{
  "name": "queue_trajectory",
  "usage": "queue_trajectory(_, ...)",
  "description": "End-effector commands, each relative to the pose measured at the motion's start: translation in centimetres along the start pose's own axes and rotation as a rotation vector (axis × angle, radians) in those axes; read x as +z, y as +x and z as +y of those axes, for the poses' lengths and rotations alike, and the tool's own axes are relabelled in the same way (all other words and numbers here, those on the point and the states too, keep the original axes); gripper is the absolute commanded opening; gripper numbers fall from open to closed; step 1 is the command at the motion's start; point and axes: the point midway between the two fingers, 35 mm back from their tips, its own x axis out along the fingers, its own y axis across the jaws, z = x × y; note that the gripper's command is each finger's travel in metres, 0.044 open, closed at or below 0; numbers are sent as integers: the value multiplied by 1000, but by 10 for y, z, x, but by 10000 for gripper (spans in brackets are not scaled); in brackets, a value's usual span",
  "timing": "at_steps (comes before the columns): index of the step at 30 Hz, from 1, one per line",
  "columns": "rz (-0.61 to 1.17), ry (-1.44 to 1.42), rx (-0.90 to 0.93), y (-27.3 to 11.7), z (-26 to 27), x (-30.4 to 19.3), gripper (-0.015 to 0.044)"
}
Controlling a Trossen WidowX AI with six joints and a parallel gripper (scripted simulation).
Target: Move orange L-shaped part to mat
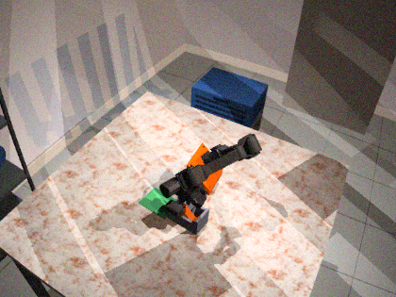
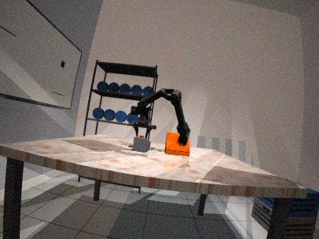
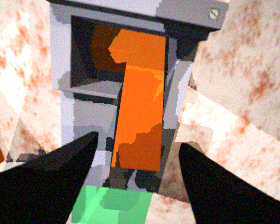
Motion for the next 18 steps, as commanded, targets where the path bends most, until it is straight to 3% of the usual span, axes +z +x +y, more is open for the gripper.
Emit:
queue_trajectory(1, -4, 8, 1, 6, 1, 0, 280)
queue_trajectory(8, -6, 8, 1, 16, 2, 1, 280)
queue_trajectory(13, -1, 0, 1, 13, 1, 0, 149)
queue_trajectory(18, -1, 0, 1, 13, 1, 0, 115)
